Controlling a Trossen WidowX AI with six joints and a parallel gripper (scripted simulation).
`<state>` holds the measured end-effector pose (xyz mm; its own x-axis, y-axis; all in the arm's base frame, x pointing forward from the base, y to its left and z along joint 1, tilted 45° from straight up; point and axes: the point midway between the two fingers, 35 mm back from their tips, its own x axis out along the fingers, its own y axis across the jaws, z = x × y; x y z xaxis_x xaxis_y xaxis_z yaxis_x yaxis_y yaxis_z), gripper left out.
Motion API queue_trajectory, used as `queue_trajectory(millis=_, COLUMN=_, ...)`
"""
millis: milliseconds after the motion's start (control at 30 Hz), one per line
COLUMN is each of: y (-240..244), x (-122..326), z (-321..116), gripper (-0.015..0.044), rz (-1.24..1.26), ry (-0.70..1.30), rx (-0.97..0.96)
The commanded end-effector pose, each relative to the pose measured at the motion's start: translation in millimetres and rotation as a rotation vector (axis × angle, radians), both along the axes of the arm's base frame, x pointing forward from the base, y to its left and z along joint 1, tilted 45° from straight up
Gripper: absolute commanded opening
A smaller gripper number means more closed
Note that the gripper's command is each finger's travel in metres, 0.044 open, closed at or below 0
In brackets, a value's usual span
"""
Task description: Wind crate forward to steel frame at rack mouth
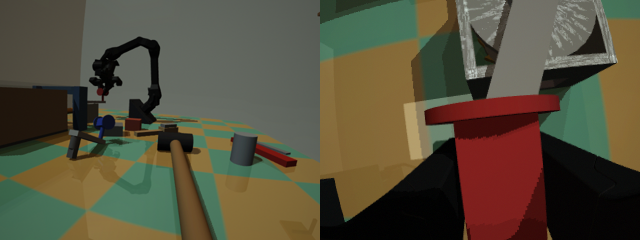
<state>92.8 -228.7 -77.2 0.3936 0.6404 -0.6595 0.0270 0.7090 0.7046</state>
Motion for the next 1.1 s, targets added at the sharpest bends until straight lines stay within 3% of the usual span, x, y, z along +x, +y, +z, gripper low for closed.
queue_trajectory(millis=0, y=-10, x=-4, z=-11, gripper=0.0, rz=0.01, ry=0.007, rx=-0.028)
queue_trajectory(millis=1067, y=-37, x=-5, z=-36, gripper=0.0, rz=0.01, ry=0.007, rx=-0.032)
